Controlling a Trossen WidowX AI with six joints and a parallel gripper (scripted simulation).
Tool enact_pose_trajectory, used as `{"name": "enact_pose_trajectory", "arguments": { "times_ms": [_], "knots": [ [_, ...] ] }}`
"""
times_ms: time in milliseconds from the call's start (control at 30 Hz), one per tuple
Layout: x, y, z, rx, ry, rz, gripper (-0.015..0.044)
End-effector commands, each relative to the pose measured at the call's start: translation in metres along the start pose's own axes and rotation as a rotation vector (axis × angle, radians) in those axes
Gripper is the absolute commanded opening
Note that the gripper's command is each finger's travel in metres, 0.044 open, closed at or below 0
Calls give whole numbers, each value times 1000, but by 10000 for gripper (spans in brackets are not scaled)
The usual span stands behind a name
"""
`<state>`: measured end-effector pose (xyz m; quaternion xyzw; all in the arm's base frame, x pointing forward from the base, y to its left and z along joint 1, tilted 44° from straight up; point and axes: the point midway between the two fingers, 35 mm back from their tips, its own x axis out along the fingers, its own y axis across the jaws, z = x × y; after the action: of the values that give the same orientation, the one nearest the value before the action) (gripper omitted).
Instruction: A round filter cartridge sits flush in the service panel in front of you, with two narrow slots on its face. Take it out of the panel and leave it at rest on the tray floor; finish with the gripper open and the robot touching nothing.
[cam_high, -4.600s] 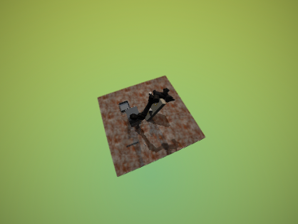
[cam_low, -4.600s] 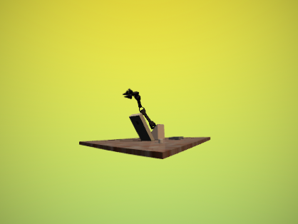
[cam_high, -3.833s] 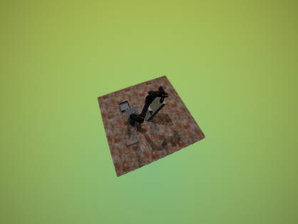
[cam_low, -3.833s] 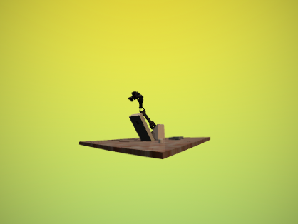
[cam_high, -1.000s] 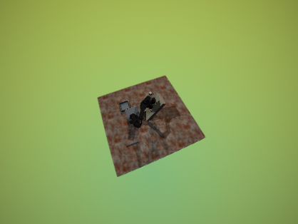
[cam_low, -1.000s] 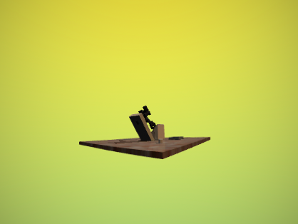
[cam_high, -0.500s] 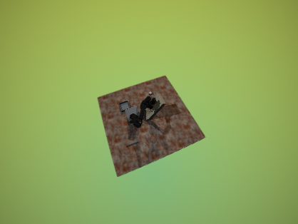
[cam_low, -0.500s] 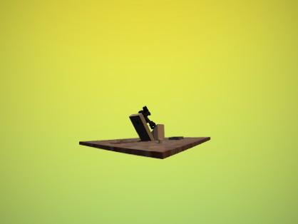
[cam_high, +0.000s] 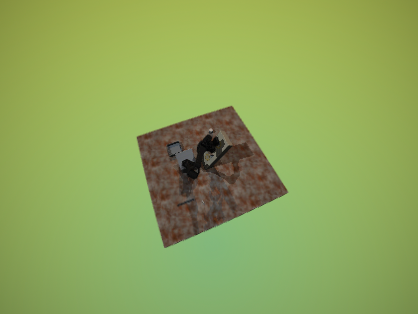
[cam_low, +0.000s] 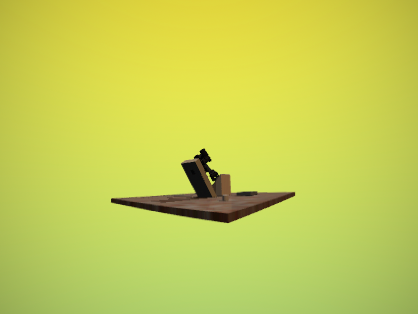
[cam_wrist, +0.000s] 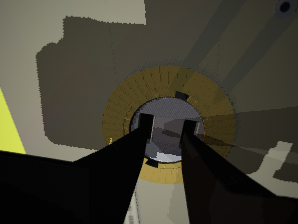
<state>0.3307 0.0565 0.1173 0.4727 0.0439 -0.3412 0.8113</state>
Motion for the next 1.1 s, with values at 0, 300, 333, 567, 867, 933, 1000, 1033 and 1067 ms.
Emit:
{"name": "enact_pose_trajectory", "arguments": {
  "times_ms": [0, 300, 333, 567, 867, 933, 1000, 1033, 1067],
  "knots": [
    [2, -1, 0, -4, 1, -2, 103],
    [3, -1, 0, -4, 1, -2, 103],
    [4, -1, 0, -4, 1, -2, 103],
    [6, -1, 0, -4, 1, -2, 103],
    [13, -1, 0, -3, 1, -1, 103],
    [13, -1, 0, -3, 1, -1, 103],
    [14, -1, 0, -3, 1, -1, 103],
    [14, -1, 0, -3, 1, -1, 103],
    [15, -1, 0, -3, 1, -1, 103]
  ]
}}
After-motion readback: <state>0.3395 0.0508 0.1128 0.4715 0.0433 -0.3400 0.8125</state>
